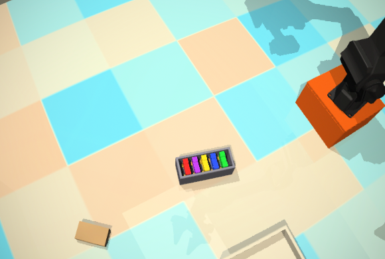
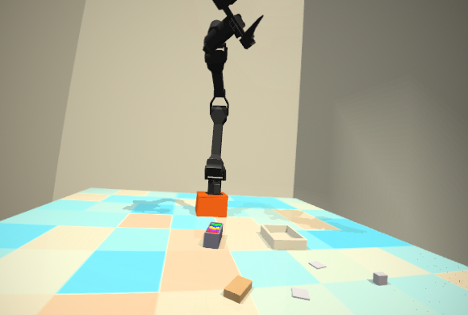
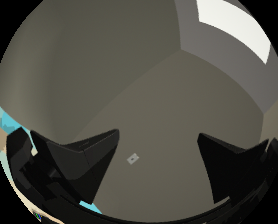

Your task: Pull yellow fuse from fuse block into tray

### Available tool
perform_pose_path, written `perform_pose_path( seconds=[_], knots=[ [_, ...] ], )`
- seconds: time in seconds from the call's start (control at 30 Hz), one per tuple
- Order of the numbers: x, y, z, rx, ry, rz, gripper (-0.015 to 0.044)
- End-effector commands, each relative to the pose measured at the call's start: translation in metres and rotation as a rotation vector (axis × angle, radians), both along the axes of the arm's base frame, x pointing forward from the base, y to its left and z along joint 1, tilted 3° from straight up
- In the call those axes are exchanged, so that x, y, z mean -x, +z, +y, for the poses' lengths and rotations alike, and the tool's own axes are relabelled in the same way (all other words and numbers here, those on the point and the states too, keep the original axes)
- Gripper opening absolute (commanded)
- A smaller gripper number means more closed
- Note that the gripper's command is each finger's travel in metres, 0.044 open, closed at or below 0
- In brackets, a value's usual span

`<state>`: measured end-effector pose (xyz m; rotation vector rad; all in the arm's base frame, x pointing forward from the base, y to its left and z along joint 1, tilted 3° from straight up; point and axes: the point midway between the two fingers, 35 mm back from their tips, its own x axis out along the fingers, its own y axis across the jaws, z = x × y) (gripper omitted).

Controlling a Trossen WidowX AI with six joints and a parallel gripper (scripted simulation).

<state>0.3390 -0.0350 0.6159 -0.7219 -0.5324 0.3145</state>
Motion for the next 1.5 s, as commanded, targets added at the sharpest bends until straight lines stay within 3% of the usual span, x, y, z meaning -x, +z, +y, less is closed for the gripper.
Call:
perform_pose_path(
  seconds=[0.0, 0.4, 0.63, 0.87, 1.23, 1.37, 1.47],
  knots=[
    [-0.002, -0.002, -0.001, -0.002, -0.004, 0.005, 0.0374],
    [-0.098, -0.157, -0.05, -0.041, -0.234, 0.405, 0.006],
    [-0.119, -0.273, -0.064, 0.047, -0.344, 0.7, 0.006],
    [-0.106, -0.396, -0.067, 0.201, -0.394, 1.044, 0.006],
    [-0.008, -0.553, -0.053, 0.579, -0.286, 1.592, 0.006],
    [0.04, -0.588, -0.047, 0.737, -0.183, 1.769, 0.006],
    [0.048, -0.593, -0.046, 0.764, -0.162, 1.799, 0.006]
  ],
)
